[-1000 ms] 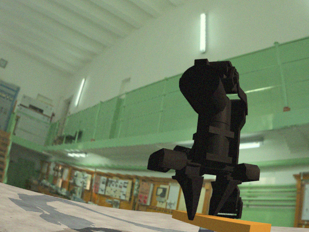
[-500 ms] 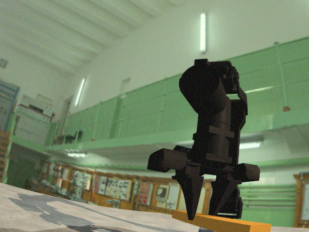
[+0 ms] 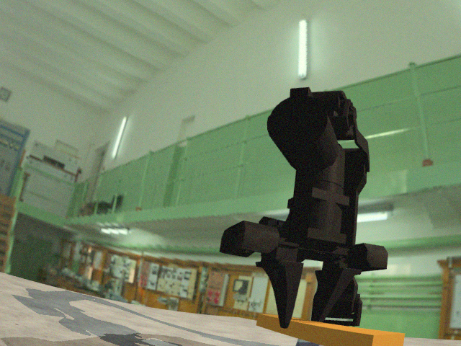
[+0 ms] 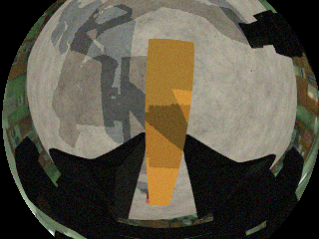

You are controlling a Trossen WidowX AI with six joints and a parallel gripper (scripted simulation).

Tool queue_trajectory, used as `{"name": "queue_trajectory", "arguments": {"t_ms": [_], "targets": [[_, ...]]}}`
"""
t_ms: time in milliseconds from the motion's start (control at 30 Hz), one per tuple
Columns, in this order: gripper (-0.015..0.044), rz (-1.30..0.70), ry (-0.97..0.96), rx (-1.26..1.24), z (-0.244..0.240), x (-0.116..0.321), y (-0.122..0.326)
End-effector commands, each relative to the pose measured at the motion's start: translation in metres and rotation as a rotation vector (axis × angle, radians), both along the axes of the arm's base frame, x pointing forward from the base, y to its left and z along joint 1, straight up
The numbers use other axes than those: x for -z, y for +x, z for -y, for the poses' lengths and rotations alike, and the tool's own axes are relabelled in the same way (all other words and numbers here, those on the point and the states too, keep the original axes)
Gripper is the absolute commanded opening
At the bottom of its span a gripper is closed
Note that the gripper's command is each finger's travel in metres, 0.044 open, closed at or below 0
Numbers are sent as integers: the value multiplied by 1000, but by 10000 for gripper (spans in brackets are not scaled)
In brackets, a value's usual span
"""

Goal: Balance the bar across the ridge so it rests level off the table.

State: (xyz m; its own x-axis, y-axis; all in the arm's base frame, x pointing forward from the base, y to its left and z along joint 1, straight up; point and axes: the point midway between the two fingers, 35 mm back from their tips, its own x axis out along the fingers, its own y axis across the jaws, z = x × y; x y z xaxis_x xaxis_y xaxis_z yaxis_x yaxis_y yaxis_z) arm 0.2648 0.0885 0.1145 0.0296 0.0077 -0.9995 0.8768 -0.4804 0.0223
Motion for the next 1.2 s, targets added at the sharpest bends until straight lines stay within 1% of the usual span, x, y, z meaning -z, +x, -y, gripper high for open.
{"name": "queue_trajectory", "arguments": {"t_ms": [0,700,733,1100,1167], "targets": [[169,0,0,0,0,0,0],[173,0,0,0,0,0,0],[185,0,0,0,0,0,0],[185,0,0,0,0,0,0],[238,0,0,0,0,0,0]]}}
